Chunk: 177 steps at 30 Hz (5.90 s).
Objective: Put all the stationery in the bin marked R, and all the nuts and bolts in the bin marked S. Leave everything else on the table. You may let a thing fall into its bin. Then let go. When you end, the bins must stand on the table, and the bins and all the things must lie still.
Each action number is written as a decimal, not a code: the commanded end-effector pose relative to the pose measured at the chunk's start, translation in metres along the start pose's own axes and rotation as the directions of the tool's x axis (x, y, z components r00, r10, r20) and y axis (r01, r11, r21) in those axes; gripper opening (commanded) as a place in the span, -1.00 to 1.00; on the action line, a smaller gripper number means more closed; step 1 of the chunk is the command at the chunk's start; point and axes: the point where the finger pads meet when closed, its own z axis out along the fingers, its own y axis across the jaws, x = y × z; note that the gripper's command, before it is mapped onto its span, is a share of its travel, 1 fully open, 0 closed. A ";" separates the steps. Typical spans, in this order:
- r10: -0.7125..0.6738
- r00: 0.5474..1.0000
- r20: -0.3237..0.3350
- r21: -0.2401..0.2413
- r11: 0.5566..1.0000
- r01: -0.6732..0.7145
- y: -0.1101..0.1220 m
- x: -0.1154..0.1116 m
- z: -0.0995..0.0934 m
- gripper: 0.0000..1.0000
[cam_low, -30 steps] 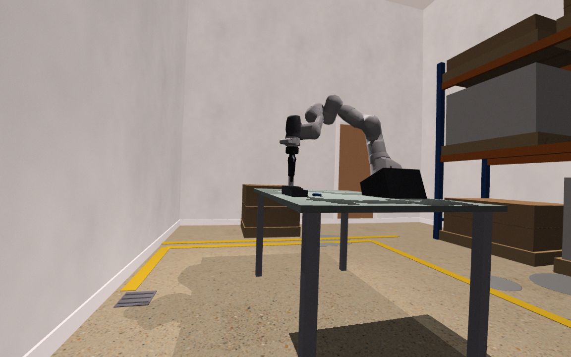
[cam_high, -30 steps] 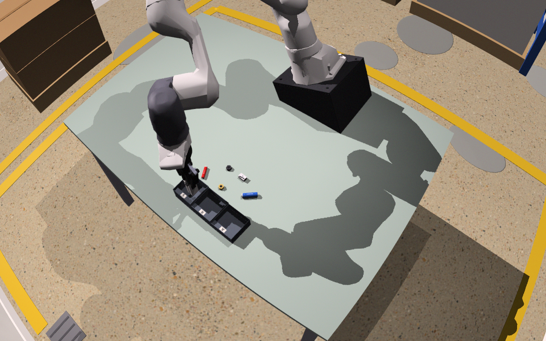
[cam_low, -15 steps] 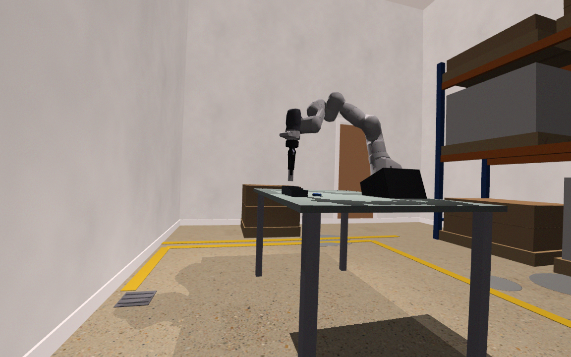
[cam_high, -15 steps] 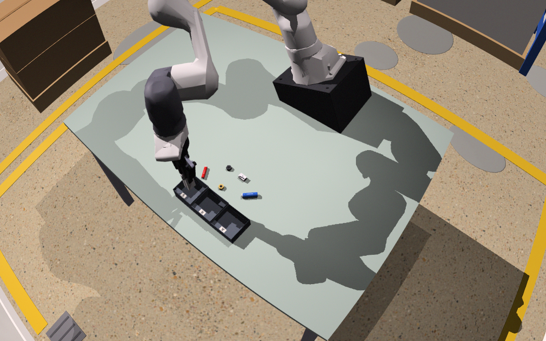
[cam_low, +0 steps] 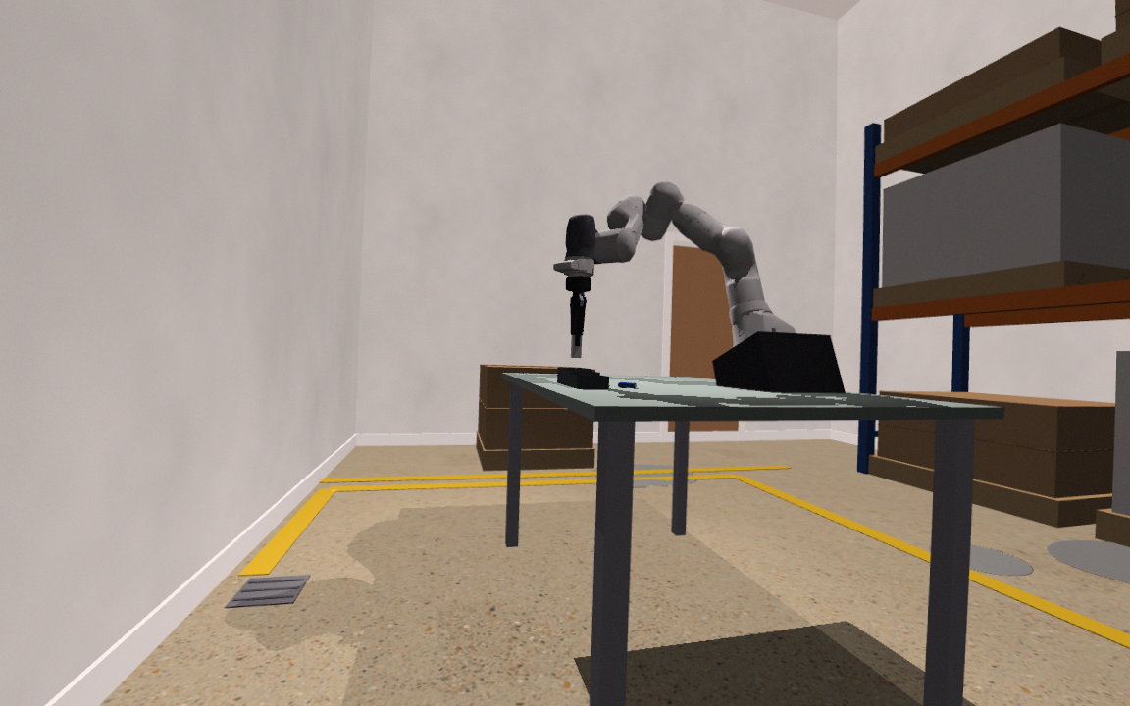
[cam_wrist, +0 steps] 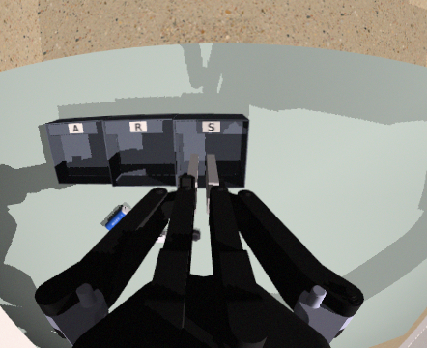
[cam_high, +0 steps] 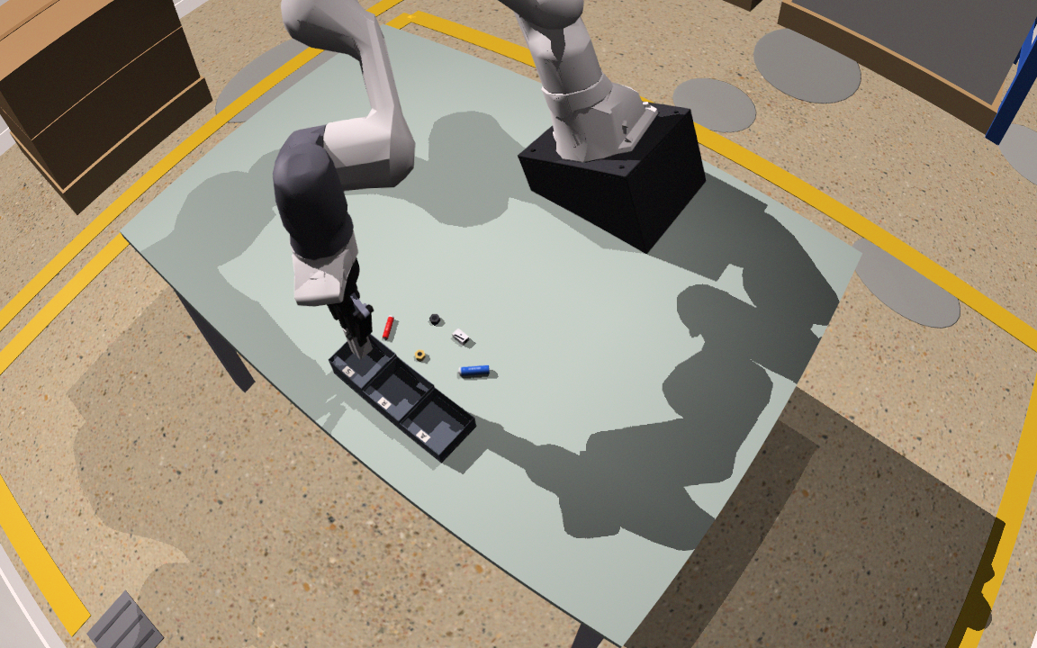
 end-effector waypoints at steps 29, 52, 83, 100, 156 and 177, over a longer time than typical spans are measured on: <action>-0.008 1.000 0.005 0.000 1.000 0.008 -0.084 -0.004 0.013 -0.89; -0.008 1.000 0.005 0.000 1.000 0.008 -0.084 -0.005 0.060 -0.89; -0.008 1.000 0.005 0.000 1.000 0.008 -0.084 -0.005 0.060 -0.89; -0.008 1.000 0.005 0.000 1.000 0.008 -0.084 -0.005 0.060 -0.89; -0.008 1.000 0.005 0.000 1.000 0.008 -0.084 -0.004 0.000 -0.89; -0.008 1.000 0.005 0.000 1.000 0.008 -0.159 -0.007 0.000 -0.89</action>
